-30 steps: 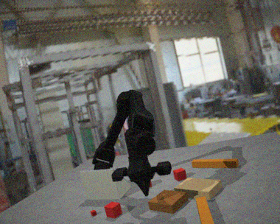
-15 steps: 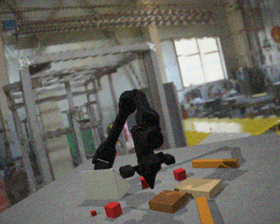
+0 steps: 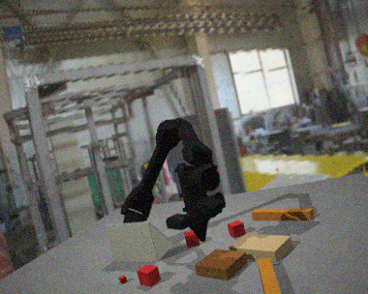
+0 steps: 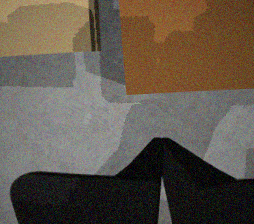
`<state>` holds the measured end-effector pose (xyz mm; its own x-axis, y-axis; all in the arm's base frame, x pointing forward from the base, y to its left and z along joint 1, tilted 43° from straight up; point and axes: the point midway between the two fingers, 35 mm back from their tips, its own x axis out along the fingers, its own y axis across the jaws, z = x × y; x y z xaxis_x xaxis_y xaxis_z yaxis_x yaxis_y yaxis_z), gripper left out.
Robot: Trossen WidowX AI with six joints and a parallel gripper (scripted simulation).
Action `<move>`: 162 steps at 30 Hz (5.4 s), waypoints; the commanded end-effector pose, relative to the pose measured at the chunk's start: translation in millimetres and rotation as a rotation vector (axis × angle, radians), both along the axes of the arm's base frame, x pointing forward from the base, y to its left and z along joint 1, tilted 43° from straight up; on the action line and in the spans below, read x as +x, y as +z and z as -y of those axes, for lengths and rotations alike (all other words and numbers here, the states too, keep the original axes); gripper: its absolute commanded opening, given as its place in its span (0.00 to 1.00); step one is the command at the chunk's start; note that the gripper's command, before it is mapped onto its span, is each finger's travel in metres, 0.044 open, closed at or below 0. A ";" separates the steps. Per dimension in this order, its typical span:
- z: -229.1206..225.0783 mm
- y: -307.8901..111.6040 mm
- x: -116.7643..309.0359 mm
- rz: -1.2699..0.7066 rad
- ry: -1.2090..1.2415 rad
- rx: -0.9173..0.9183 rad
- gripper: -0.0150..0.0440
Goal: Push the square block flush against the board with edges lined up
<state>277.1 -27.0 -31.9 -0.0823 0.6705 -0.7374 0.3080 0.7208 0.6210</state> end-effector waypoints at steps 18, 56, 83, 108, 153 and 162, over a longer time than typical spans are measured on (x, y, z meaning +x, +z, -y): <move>-44.2 -36.3 -8.5 0.045 0.050 0.013 0.25; -41.5 -38.4 5.4 0.046 0.050 0.013 0.25; -27.2 -13.7 -18.9 0.043 0.047 0.012 0.25; -18.1 -60.2 -6.6 0.015 0.016 0.007 0.25; -12.5 -67.9 24.9 0.017 0.016 0.007 0.25; -14.5 -64.4 11.2 0.016 0.016 0.007 0.25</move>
<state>295.5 -14.1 -98.7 -0.0807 0.6738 -0.7345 0.2902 0.7209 0.6294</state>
